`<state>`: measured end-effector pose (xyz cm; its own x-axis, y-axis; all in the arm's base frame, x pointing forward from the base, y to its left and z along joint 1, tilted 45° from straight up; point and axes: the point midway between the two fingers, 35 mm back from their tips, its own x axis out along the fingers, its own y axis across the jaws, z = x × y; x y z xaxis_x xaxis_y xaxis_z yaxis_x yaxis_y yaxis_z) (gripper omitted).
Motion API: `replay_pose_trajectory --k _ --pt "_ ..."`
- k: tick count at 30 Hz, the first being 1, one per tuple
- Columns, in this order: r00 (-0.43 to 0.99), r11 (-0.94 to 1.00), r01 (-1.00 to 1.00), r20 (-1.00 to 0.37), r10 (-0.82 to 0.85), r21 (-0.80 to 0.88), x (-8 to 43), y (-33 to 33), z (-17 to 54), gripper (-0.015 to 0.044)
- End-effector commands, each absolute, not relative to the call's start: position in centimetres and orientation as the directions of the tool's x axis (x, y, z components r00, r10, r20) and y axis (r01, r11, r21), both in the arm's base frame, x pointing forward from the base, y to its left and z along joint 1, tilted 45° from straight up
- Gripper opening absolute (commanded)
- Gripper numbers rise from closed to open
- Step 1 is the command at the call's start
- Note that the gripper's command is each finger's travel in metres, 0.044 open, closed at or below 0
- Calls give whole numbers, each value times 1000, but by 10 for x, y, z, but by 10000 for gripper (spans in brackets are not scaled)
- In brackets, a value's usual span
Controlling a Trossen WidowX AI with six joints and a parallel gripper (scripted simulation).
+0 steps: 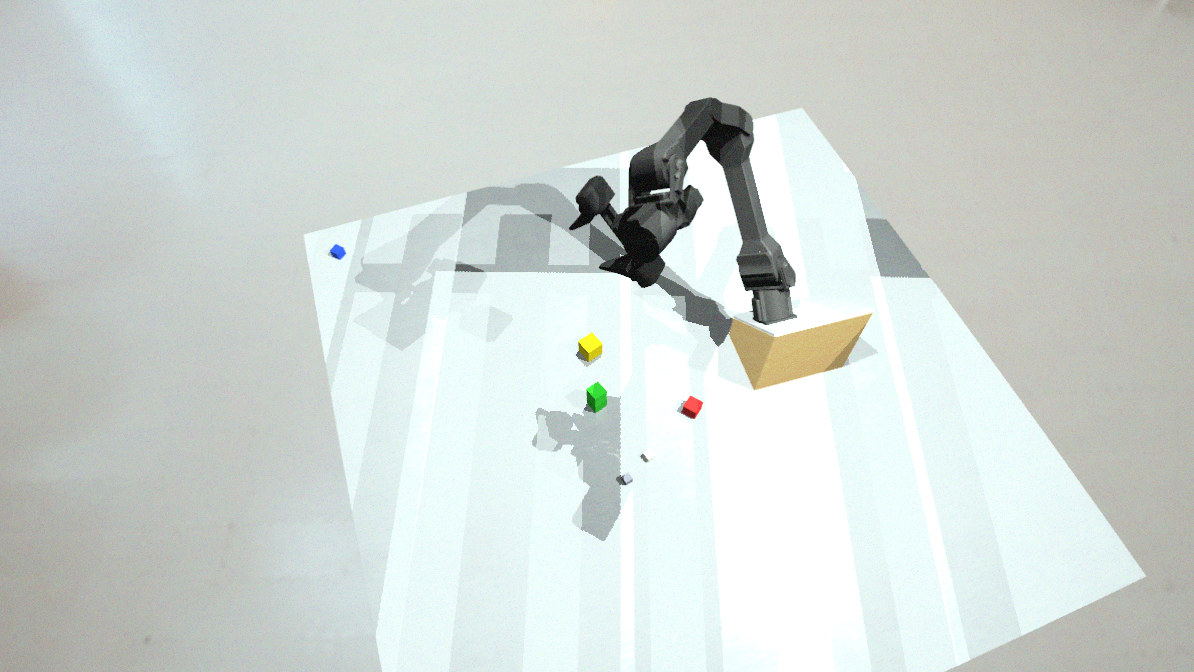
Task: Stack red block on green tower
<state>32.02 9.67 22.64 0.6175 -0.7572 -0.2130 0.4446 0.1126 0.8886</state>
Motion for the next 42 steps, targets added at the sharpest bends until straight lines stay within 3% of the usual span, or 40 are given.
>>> replay_pose_trajectory --k 1,12,21,33,42 --pt "616 117 452 -215 -757 884 320 97 225 426" --pt "542 341 795 -335 -771 502 313 93 163 440" --pt "462 491 870 -431 -775 49 300 86 112 440" --pt "336 619 604 -544 -769 -502 273 75 48 440" --pt "230 655 199 -615 -754 -729 247 64 6 440"
